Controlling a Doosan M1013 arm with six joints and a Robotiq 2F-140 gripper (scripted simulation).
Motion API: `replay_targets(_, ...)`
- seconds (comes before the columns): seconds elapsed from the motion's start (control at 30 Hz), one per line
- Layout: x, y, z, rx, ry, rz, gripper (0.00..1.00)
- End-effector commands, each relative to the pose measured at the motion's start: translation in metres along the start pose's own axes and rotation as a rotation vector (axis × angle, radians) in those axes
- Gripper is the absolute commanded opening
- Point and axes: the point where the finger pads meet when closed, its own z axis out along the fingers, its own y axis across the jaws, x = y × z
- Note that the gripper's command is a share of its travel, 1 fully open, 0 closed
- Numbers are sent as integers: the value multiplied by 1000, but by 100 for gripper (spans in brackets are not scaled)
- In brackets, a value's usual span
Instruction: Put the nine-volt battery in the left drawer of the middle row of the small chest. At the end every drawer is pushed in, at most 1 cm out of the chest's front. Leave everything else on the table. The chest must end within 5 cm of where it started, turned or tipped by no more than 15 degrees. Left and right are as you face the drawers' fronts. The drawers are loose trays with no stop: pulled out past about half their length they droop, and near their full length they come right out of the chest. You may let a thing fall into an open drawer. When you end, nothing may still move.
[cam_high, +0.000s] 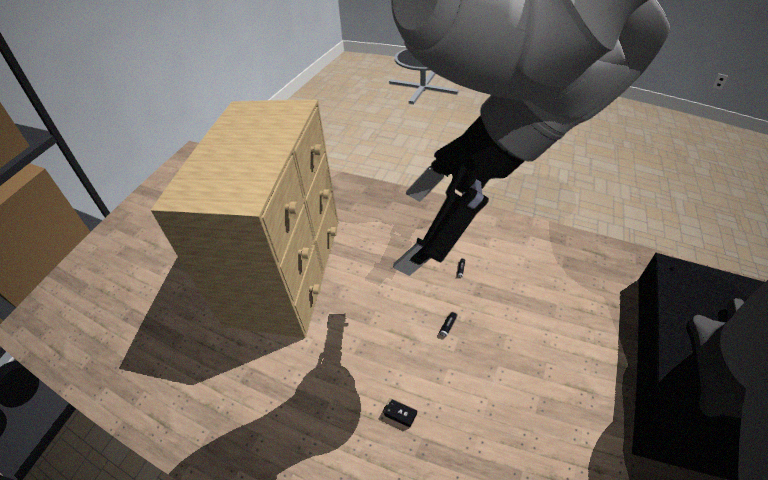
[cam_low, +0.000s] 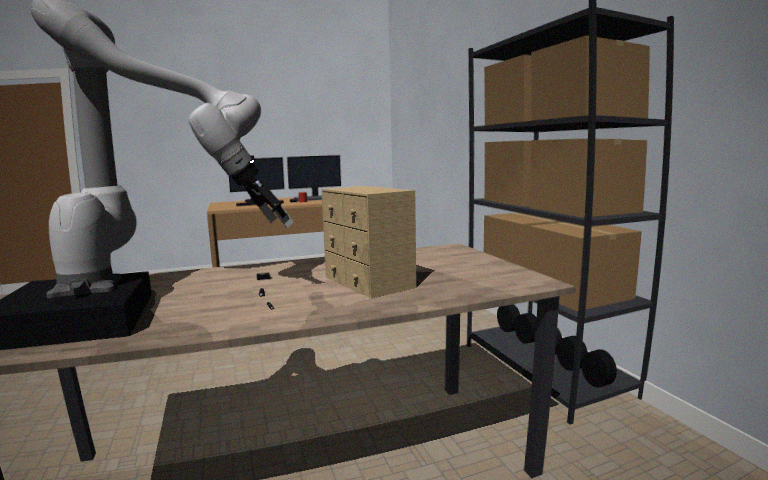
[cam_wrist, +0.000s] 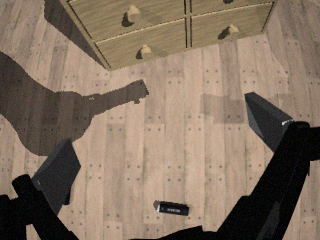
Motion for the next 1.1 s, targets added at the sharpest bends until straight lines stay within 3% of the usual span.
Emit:
replay_targets(0.0, 1, 0, 5, 25, 74, -6, 100)
replay_targets(1.07, 9, 0, 42, 23, 392, -2, 100)
